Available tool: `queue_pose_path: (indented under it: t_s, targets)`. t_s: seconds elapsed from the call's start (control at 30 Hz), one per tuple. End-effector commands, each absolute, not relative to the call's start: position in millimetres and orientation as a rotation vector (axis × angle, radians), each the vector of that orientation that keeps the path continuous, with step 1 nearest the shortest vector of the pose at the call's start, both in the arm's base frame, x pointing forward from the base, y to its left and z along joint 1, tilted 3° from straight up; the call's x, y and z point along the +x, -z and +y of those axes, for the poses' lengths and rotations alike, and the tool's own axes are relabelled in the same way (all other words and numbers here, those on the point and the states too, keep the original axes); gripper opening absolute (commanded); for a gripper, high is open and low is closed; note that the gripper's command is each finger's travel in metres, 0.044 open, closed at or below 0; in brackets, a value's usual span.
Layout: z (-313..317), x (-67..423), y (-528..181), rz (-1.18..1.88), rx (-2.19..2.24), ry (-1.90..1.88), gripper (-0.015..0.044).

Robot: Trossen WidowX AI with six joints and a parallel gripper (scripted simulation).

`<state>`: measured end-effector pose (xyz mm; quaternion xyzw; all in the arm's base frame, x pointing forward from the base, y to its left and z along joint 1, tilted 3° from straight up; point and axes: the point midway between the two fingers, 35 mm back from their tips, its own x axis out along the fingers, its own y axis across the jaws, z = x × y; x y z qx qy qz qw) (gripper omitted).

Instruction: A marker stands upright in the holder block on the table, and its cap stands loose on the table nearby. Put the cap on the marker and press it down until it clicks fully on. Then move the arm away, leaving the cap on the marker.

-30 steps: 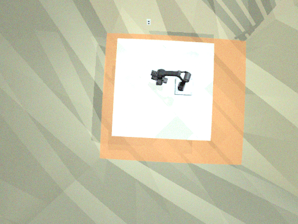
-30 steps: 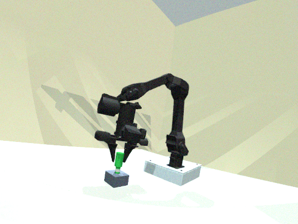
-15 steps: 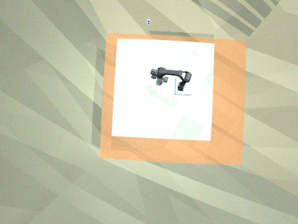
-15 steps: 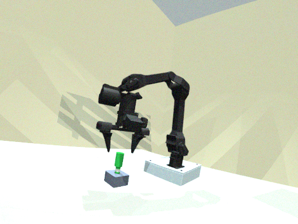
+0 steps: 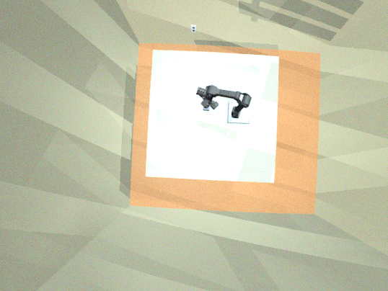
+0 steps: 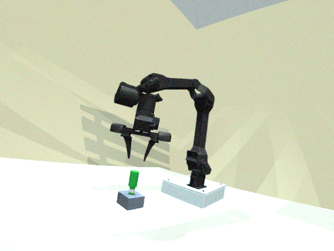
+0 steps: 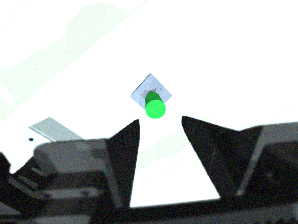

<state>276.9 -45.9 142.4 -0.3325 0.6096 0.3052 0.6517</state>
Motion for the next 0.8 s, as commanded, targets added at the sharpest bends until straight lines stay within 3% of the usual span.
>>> queue_pose_path:
  t_s: [0.0,0.17,0.77]
  targets:
    - [-45.5,276.6,-138.4,1.477,-0.349,-0.32,0.0125]
    - [-45.3,276.5,-136.1,1.5,-0.086,-0.075,0.0]
    - [-45.4,276.8,-131.5,1.501,-0.086,-0.075,0.0]
